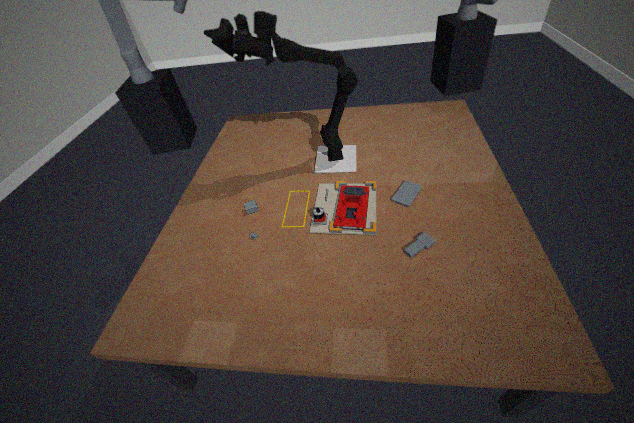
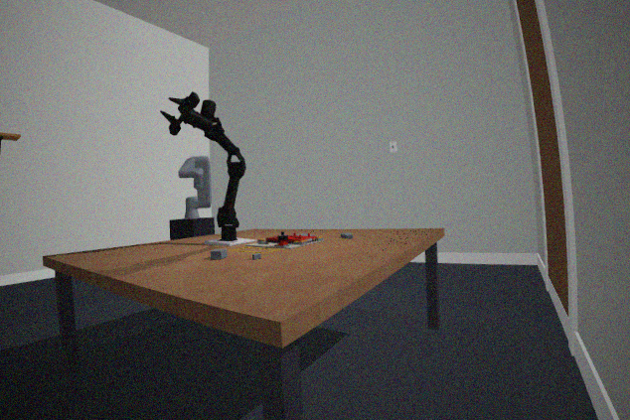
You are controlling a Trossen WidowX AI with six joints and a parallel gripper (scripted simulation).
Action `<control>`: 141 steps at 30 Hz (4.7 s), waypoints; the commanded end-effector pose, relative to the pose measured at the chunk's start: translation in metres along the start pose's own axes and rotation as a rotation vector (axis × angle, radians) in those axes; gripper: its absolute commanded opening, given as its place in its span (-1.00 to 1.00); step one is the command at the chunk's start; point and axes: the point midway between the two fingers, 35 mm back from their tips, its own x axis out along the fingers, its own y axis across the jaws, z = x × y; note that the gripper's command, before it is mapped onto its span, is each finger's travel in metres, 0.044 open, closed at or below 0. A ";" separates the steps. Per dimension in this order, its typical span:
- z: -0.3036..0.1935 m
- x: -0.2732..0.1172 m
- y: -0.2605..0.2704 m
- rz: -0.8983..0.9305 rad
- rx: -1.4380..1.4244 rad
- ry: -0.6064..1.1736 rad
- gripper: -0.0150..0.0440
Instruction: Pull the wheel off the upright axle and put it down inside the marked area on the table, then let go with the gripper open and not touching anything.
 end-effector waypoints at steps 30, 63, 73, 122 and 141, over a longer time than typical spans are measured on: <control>-0.306 -0.124 0.046 -0.044 0.016 1.090 0.53; -0.408 -0.420 -0.013 -0.583 -0.553 1.807 0.53; -0.405 -0.416 -0.018 -0.583 -0.553 1.807 0.53; -0.453 -0.436 -0.060 -0.583 -0.562 1.805 -0.49; -0.449 -0.434 -0.056 -0.583 -0.560 1.805 -0.49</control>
